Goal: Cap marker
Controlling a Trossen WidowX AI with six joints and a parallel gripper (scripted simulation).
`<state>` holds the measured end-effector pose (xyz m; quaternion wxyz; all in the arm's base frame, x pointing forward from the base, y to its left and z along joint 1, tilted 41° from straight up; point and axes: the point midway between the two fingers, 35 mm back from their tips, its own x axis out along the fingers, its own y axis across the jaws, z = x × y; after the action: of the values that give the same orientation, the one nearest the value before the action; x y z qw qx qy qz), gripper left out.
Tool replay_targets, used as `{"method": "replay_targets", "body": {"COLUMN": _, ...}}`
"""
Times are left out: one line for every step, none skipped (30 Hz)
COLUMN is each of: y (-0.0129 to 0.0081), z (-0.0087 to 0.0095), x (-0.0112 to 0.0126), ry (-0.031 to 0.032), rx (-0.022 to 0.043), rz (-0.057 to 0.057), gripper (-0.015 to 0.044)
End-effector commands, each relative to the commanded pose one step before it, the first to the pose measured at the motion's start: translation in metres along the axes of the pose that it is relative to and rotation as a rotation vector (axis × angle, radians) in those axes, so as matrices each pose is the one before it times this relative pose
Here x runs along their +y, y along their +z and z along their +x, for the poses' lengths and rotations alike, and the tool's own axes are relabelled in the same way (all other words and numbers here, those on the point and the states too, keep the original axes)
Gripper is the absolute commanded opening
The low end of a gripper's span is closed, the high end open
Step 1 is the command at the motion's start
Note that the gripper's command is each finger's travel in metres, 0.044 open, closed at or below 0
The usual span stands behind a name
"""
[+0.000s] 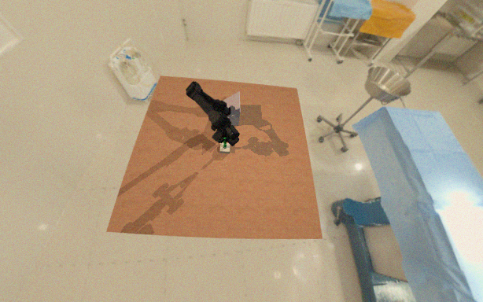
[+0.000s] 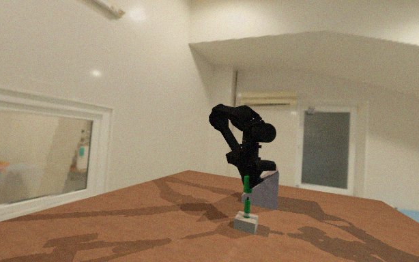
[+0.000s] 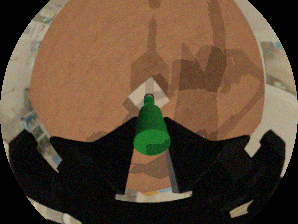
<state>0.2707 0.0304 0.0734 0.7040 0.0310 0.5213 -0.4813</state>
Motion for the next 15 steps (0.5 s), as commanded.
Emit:
{"method": "replay_targets", "body": {"y": -0.00144, "z": 0.00447, "x": 0.00085, "ry": -0.00427, "rx": 0.00247, "rz": 0.0019, "gripper": 0.0}}
{"method": "replay_targets", "body": {"y": 0.0, "z": 0.00024, "x": -0.00002, "ry": -0.00001, "rx": -0.00001, "rz": 0.0, "gripper": 0.0}}
{"method": "replay_targets", "body": {"y": 0.00001, "z": 0.00027, "x": 0.00003, "ry": 0.00002, "rx": 0.00001, "rz": 0.0, "gripper": 0.0}}
{"method": "replay_targets", "body": {"y": 0.00002, "z": 0.00054, "x": 0.00006, "ry": 0.00004, "rx": 0.00001, "rz": 0.0, "gripper": 0.0}}
{"method": "replay_targets", "body": {"y": 0.00004, "z": 0.00079, "x": 0.00008, "ry": 0.00005, "rx": 0.00001, "rz": 0.0, "gripper": 0.0}}
{"method": "replay_targets", "body": {"y": 0.00005, "z": 0.00104, "x": 0.0001, "ry": 0.00007, "rx": 0.00002, "rz": 0.0, "gripper": 0.0}}
{"method": "replay_targets", "body": {"y": 0.00005, "z": 0.00129, "x": 0.00012, "ry": 0.00008, "rx": 0.00002, "rz": 0.0, "gripper": 0.0}}
{"method": "replay_targets", "body": {"y": 0.00006, "z": 0.00152, "x": 0.00013, "ry": 0.00009, "rx": 0.00002, "rz": 0.0, "gripper": 0.0}}
{"method": "replay_targets", "body": {"y": 0.00006, "z": 0.00162, "x": 0.00013, "ry": 0.00009, "rx": 0.00001, "rz": 0.0, "gripper": 0.0}}
{"method": "replay_targets", "body": {"y": 0.00006, "z": 0.00164, "x": 0.00012, "ry": 0.00008, "rx": 0.00001, "rz": 0.0, "gripper": 0.0}}
{"method": "replay_targets", "body": {"y": 0.00005, "z": 0.00164, "x": 0.00011, "ry": 0.00007, "rx": 0.0, "rz": 0.0, "gripper": 0.0}}
{"method": "replay_targets", "body": {"y": 0.00005, "z": 0.00164, "x": 0.0001, "ry": 0.00006, "rx": -0.00001, "rz": 0.0, "gripper": 0.0}}
{"method": "replay_targets", "body": {"y": 0.00005, "z": 0.00164, "x": 0.00009, "ry": 0.00006, "rx": -0.00001, "rz": 0.0, "gripper": 0.0}}
{"method": "replay_targets", "body": {"y": 0.00004, "z": 0.00164, "x": 0.00008, "ry": 0.00005, "rx": -0.00002, "rz": 0.0, "gripper": 0.0}}
{"method": "replay_targets", "body": {"y": 0.00004, "z": 0.00164, "x": 0.00007, "ry": 0.00004, "rx": -0.00002, "rz": 0.0, "gripper": 0.0}}
